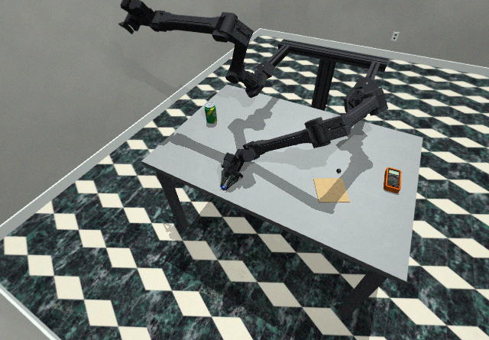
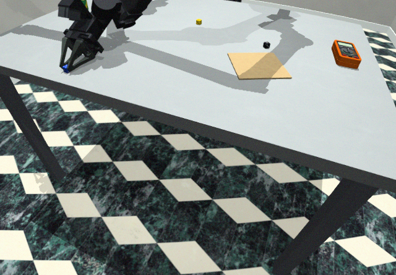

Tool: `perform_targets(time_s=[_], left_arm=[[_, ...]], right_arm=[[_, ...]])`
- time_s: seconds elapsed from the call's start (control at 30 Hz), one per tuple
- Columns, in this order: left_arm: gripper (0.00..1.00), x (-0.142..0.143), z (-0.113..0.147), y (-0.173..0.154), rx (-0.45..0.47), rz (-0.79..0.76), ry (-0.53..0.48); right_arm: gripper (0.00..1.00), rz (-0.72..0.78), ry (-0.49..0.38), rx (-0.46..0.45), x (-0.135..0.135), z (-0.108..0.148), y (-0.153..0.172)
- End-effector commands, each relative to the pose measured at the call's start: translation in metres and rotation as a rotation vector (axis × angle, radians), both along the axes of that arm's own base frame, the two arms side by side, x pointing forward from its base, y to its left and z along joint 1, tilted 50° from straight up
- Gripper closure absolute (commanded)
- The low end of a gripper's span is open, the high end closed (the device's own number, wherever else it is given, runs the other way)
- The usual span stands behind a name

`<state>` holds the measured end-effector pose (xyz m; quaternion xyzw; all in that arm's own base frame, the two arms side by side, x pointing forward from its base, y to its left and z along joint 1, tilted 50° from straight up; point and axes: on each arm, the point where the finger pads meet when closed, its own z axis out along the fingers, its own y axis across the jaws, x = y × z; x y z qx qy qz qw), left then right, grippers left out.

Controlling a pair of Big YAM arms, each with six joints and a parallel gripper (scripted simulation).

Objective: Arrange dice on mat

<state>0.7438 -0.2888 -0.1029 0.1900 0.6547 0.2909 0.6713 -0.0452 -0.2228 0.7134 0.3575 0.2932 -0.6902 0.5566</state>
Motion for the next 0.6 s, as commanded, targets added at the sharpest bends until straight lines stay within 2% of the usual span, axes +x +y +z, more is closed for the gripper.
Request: perform_targets(time_s=[0.0,0.2,0.23,0.33,0.43,0.5,0.57], left_arm=[[0.7,-0.012,0.019,-0.024,-0.022,-0.028,-0.031],[0.7,-0.026,0.018,-0.025,-0.018,-0.028,-0.03],[0.7,-0.037,-0.01,-0.021,0.002,-0.027,0.003],[0.7,-0.041,0.017,-0.026,-0.013,-0.027,-0.028],[0.7,-0.047,0.016,-0.024,-0.012,-0.022,-0.028],[0.7,-0.043,0.01,-0.004,-0.008,0.005,-0.022],[0.7,-0.043,0.008,-0.002,-0.008,0.007,-0.02]], right_arm=[[0.0,-0.008,0.007,-0.063,0.001,0.032,0.027],[0.0,-0.008,0.007,-0.063,0.001,0.032,0.027],[0.0,-0.008,0.007,-0.063,0.001,0.032,0.027],[0.0,-0.008,0.007,-0.063,0.001,0.032,0.027],[0.0,-0.008,0.007,-0.063,0.001,0.032,0.027],[0.0,-0.008,0.007,-0.063,0.001,0.032,0.027],[0.0,-0.008,0.007,-0.063,0.001,0.032,0.027]])
